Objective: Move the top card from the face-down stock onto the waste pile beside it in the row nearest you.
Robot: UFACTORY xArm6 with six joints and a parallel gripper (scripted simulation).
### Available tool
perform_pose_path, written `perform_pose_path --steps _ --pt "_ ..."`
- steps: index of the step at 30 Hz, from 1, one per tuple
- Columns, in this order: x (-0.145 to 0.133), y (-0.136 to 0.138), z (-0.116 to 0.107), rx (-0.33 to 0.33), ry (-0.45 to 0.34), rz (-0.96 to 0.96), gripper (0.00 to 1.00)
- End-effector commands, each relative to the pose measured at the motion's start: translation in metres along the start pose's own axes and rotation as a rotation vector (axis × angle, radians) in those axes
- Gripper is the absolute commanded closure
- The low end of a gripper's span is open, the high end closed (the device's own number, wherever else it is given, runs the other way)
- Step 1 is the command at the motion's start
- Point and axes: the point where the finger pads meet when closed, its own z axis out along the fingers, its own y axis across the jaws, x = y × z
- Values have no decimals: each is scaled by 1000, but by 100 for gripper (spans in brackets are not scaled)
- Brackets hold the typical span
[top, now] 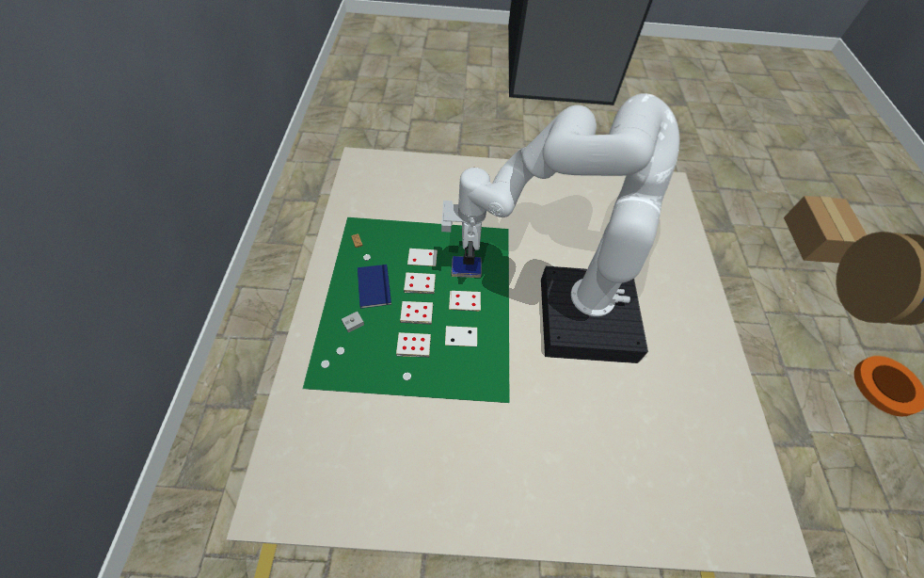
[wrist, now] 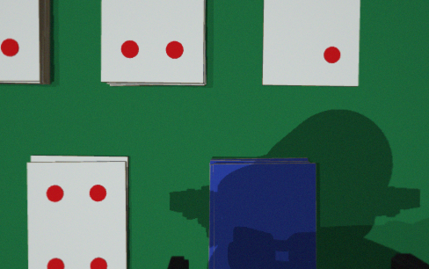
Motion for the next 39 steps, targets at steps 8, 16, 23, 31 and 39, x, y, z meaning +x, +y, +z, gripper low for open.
perform_pose_path --steps 8,16,23,31,39 --pt "1 1 -1 -1 4 1 13" --pt "1 1 3 0 4 1 13" --pt "1 1 14 0 4 1 13" --pt "1 1 28 0 4 1 13" --pt "2 1 43 0 4 1 13"
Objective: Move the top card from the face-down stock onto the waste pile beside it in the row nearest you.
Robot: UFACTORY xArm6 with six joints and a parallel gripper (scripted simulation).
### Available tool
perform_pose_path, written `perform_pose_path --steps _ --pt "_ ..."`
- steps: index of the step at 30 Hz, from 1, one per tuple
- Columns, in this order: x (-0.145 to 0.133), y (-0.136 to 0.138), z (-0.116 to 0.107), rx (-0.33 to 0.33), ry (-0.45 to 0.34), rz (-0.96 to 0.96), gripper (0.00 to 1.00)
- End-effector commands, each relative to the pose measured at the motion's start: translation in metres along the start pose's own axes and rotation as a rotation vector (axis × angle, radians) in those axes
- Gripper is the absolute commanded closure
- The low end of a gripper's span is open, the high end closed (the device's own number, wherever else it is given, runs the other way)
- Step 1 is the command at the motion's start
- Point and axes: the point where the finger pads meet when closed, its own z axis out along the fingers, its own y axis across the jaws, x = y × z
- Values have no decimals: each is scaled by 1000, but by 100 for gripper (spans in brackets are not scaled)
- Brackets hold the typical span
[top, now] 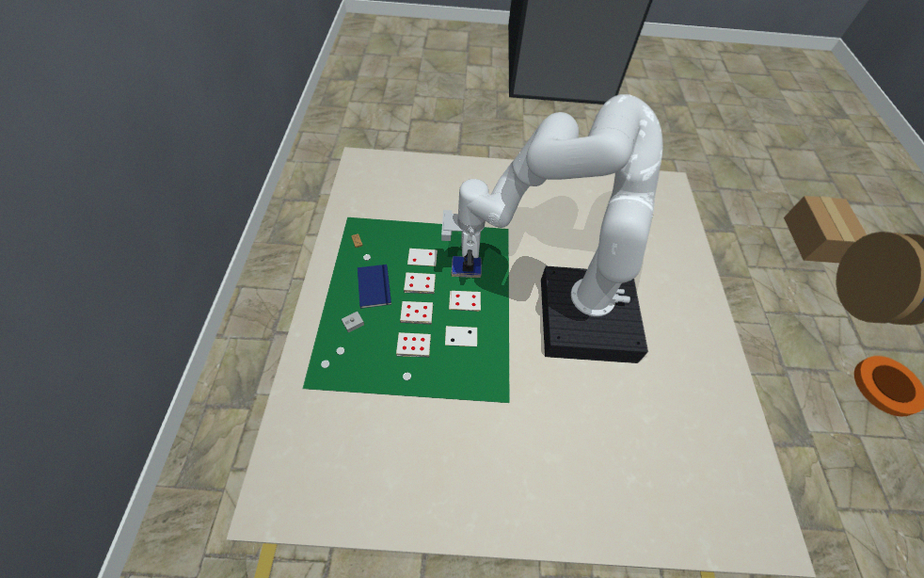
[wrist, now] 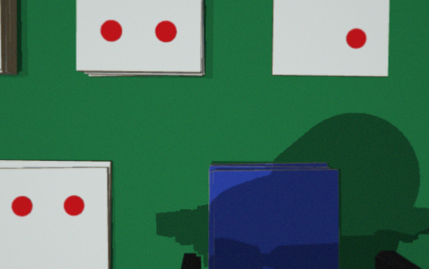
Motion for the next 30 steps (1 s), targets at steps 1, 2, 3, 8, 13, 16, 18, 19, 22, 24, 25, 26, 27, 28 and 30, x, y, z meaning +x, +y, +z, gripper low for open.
perform_pose_path --steps 1,2,3,8,13,16,18,19,22,24,25,26,27,28,30 --pt "2 1 7 -2 4 0 13" --pt "2 1 9 -2 4 0 13" --pt "2 1 10 -2 4 0 13" --pt "2 1 13 -2 4 0 13" --pt "2 1 15 -2 4 0 13" --pt "2 1 15 -2 4 0 13" --pt "2 1 15 -2 4 0 13" --pt "2 1 15 -2 4 0 13" --pt "2 1 15 -2 4 0 13" --pt "2 1 15 -2 4 0 13" --pt "2 1 15 -2 4 0 13" --pt "2 1 15 -2 4 0 13" --pt "2 1 15 -2 4 0 27" --pt "2 1 15 -2 4 0 27" --pt "2 1 15 -2 4 0 27"
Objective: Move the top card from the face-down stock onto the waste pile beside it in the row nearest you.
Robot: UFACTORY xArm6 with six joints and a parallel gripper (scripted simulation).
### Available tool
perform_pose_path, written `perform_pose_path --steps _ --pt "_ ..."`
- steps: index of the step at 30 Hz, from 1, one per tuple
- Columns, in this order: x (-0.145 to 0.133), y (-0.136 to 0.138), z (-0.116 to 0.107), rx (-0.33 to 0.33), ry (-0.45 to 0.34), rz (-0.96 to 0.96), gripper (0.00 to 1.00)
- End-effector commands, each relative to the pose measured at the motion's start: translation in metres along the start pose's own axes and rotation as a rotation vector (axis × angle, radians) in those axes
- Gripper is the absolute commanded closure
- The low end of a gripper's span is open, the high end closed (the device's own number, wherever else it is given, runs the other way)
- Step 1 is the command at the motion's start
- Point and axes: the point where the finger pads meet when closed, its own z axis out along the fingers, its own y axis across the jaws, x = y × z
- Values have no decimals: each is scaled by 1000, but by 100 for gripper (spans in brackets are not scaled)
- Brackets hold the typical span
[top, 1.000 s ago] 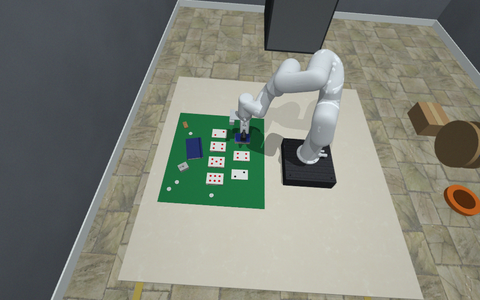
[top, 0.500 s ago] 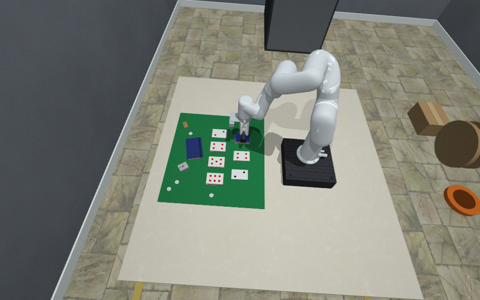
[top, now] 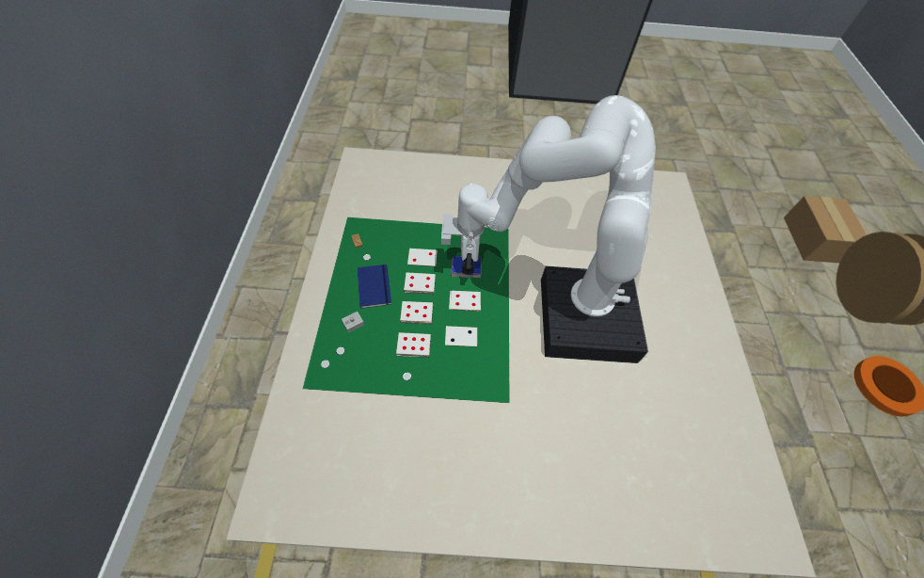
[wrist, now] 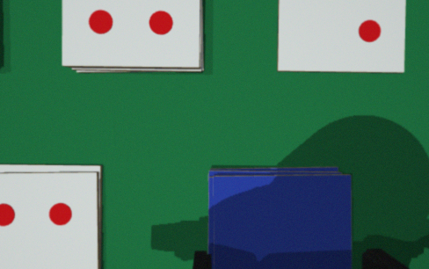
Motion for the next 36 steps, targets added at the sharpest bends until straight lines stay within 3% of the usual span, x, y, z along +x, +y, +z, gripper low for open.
perform_pose_path --steps 1,16,17,36 --pt "1 1 -1 -1 3 0 27" --pt "1 1 -1 -1 3 0 27" --pt "1 1 -1 -1 3 0 13" --pt "1 1 -1 -1 3 0 13"
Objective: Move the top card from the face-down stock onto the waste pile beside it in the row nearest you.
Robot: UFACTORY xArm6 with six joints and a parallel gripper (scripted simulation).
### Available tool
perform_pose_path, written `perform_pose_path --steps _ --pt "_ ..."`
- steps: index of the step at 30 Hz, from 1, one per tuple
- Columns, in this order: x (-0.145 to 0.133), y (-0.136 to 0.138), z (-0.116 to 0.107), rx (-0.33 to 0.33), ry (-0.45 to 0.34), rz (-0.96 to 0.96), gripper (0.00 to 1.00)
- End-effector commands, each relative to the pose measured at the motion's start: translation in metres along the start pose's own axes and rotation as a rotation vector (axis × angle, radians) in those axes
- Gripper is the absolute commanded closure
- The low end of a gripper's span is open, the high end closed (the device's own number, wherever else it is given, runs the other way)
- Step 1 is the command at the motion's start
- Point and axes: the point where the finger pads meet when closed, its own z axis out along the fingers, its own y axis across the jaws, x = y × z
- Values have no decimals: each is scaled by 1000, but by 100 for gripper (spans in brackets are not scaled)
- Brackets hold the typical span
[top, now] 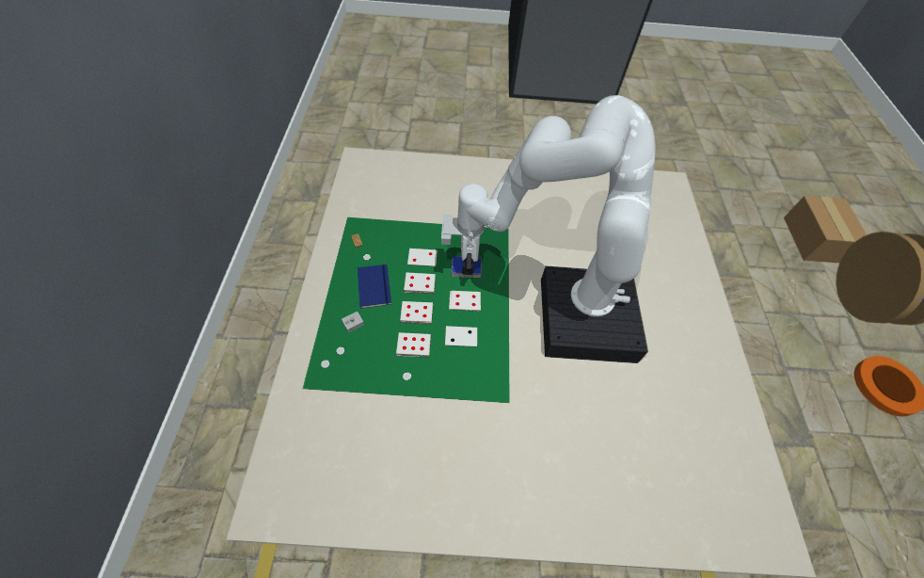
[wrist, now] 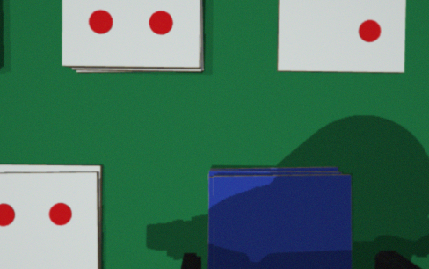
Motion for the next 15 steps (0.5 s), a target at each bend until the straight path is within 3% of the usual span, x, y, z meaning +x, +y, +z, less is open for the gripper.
perform_pose_path --steps 1,15 --pt "1 1 -1 -1 3 0 13" --pt "2 1 3 -1 3 0 13"
